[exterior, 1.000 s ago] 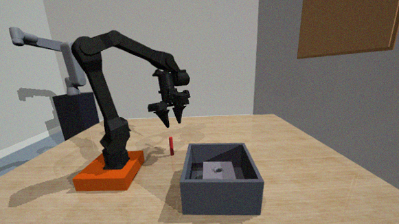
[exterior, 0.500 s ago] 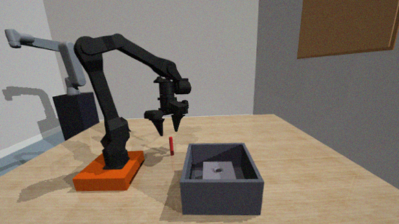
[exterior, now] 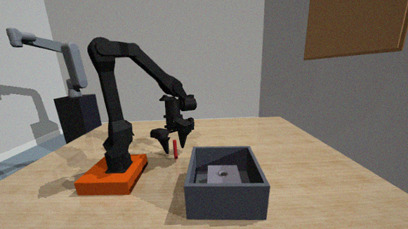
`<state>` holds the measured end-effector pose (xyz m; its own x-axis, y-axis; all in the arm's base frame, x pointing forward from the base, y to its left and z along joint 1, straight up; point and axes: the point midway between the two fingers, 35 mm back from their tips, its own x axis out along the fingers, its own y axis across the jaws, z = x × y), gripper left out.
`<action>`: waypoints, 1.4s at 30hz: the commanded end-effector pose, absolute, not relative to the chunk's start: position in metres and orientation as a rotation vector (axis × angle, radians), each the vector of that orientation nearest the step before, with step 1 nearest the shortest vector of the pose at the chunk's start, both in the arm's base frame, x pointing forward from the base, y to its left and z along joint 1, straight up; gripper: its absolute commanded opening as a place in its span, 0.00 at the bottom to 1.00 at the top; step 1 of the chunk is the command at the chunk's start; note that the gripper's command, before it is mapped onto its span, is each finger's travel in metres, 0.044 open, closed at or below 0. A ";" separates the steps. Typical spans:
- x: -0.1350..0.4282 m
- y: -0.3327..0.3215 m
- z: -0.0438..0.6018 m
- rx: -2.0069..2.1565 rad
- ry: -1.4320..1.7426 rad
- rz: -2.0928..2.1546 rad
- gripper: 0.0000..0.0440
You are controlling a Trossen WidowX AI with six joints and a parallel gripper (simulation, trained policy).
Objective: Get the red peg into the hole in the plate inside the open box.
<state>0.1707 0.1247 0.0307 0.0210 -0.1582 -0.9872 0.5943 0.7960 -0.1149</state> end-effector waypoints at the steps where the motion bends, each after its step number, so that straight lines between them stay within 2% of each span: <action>1: 0.169 0.122 0.020 0.361 1.442 -0.618 0.85; 13: 0.165 0.115 0.000 0.334 1.481 -0.690 0.14; 16: 0.164 0.113 -0.001 0.317 1.488 -0.709 0.01; 42: 0.226 0.079 0.110 0.396 1.234 -0.775 0.00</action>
